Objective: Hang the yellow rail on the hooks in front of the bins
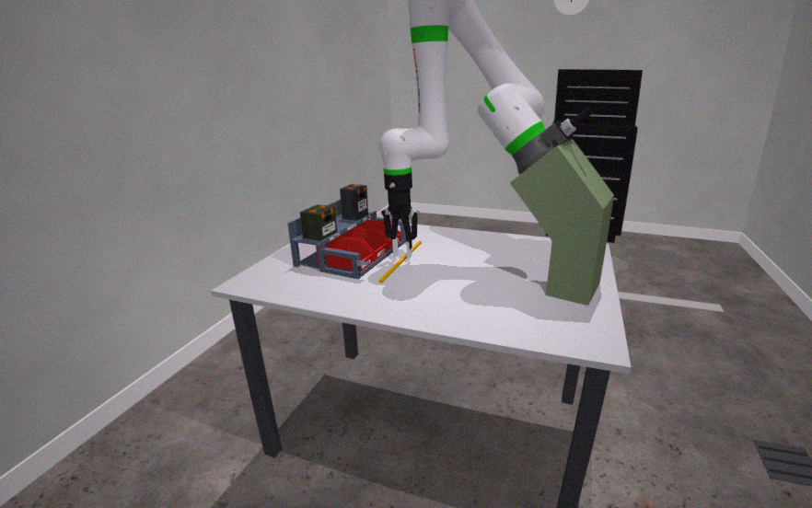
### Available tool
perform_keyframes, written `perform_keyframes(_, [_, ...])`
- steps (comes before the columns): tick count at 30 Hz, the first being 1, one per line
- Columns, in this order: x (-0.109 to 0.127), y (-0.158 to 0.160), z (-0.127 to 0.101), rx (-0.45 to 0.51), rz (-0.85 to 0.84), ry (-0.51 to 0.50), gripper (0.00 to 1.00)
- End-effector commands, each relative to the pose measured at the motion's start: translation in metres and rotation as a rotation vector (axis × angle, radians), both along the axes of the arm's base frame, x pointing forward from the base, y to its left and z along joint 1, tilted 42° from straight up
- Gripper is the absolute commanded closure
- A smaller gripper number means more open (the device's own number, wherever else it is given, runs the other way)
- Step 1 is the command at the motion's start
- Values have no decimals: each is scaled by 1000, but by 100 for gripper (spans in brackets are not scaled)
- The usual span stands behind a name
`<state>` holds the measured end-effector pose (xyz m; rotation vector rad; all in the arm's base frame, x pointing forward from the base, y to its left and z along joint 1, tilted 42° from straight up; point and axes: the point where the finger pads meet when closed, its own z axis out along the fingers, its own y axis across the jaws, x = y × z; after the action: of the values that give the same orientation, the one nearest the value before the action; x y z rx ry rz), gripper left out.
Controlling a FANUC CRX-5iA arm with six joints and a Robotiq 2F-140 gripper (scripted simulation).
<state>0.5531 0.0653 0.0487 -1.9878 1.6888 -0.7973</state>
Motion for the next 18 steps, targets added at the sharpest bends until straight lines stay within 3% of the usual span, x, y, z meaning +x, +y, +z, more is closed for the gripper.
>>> perform_keyframes(1, [0,0,0,17,16,-18,70])
perform_keyframes(18, [0,0,0,17,16,-18,70])
